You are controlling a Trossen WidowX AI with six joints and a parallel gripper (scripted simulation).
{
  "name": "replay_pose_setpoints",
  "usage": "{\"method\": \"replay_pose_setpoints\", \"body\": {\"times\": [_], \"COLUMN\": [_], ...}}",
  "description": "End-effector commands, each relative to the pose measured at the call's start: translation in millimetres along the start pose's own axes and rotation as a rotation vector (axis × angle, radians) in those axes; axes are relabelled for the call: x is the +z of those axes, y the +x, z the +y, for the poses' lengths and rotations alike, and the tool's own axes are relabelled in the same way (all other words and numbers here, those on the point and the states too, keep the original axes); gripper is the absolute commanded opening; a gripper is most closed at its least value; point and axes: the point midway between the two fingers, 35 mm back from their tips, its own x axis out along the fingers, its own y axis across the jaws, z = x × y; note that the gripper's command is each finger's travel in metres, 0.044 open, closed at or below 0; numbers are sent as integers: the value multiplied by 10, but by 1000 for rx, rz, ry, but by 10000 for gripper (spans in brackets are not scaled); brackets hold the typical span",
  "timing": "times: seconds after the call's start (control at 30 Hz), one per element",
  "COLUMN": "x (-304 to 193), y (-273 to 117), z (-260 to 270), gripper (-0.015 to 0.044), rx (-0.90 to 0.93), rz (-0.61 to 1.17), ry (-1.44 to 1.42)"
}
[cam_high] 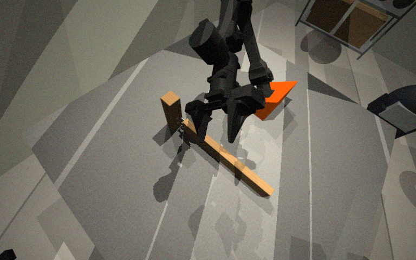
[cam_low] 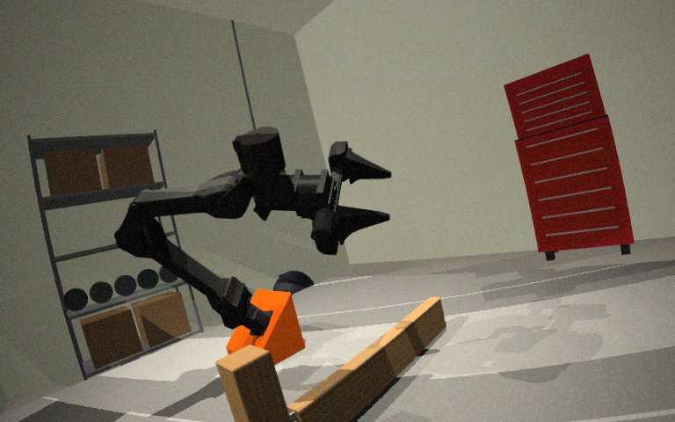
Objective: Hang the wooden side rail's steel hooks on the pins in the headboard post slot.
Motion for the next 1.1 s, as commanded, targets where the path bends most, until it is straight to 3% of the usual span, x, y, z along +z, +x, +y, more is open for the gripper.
{"method": "replay_pose_setpoints", "body": {"times": [0.0, 0.3, 0.7, 1.07], "x": [9, 499, 1023, 1040], "y": [-4, -391, -1439, -1504], "z": [19, 958, 1925, 1960], "gripper": [426, 440, 440, 440], "rx": [9, 477, 1116, 1148], "rz": [-3, -126, -250, -255], "ry": [1, 37, -68, -79]}}
